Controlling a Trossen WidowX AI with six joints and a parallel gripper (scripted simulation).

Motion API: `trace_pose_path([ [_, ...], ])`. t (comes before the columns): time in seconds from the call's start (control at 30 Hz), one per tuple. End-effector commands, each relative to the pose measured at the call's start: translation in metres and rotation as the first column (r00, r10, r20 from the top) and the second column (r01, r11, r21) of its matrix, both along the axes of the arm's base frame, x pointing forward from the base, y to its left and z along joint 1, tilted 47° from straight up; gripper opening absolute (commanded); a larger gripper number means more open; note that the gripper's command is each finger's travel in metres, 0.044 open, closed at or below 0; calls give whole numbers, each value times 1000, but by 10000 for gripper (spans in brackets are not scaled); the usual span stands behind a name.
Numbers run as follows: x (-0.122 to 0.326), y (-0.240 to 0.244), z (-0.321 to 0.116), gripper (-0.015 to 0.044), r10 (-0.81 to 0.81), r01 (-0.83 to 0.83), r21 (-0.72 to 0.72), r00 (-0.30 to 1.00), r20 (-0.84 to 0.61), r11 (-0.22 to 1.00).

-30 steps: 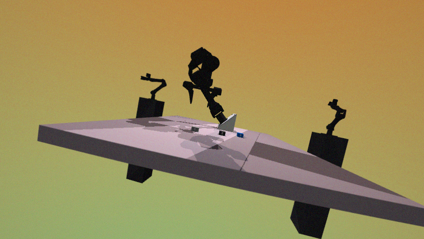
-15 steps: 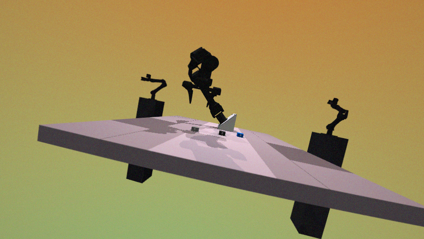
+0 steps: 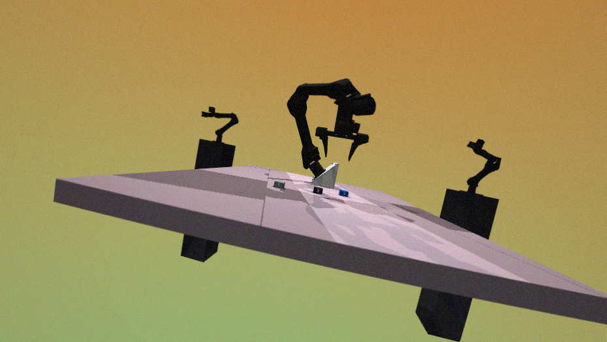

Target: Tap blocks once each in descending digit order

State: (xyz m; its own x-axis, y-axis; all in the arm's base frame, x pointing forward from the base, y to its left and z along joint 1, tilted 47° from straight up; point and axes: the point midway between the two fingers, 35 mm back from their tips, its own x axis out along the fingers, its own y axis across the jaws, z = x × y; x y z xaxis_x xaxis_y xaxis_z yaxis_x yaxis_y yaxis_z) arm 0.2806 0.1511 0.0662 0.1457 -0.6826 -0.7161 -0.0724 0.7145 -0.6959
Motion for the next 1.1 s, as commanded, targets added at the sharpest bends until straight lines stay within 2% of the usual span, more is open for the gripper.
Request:
trace_pose_path([
  [0.0,-47,27,-44,400,-18,18,-17,1000,-5,1000],
  [0.07,-65,34,-59,400,-25,25,-29,1000,-1,999],
  [0.23,-67,34,-61,400,-26,26,-31,1000,-1,999],
  [0.5,-57,-22,-116,190,-26,26,-33,1000,1,999],
  [0.73,-57,-23,-117,20,-26,26,-33,1000,1,999],
  [1.07,-57,-23,-117,20,-26,26,-33,1000,1,999],
])
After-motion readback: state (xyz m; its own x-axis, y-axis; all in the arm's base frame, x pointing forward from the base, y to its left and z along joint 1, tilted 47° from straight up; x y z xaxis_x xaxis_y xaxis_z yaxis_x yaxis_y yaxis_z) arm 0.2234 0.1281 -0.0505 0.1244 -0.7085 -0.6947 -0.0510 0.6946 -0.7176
